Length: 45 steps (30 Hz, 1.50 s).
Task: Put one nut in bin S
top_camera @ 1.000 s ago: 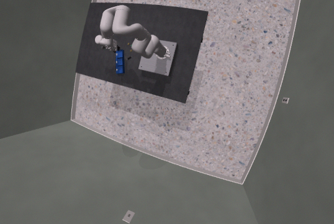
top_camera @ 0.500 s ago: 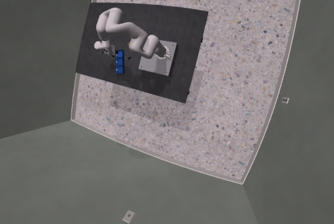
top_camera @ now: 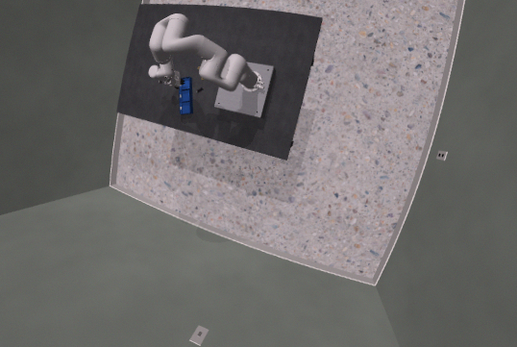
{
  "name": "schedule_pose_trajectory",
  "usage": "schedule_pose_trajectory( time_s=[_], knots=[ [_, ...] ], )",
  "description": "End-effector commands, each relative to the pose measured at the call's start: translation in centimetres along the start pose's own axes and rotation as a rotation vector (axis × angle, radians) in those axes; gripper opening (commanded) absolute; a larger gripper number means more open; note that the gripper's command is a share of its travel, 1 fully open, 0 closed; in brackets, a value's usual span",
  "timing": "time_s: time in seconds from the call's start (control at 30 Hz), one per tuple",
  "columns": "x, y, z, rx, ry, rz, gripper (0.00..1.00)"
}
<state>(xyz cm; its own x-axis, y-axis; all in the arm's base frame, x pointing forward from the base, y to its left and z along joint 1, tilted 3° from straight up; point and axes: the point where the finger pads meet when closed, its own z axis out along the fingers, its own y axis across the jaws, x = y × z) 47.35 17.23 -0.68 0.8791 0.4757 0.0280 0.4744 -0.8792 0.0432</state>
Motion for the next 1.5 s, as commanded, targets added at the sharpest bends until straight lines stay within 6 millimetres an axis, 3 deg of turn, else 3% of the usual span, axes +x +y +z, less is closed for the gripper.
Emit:
schedule_pose_trajectory(
  time_s=[0.0, 0.27, 1.47],
  knots=[
    [0.3, 0.0, 0.7, -0.001, 0.006, 0.0, 0.07],
    [0.3, 0.0, 2.8, -0.001, 0.006, 0.0, 0.07],
    [0.3, 0.0, 2.8, -0.001, 0.006, 0.0, 0.07]
  ],
)
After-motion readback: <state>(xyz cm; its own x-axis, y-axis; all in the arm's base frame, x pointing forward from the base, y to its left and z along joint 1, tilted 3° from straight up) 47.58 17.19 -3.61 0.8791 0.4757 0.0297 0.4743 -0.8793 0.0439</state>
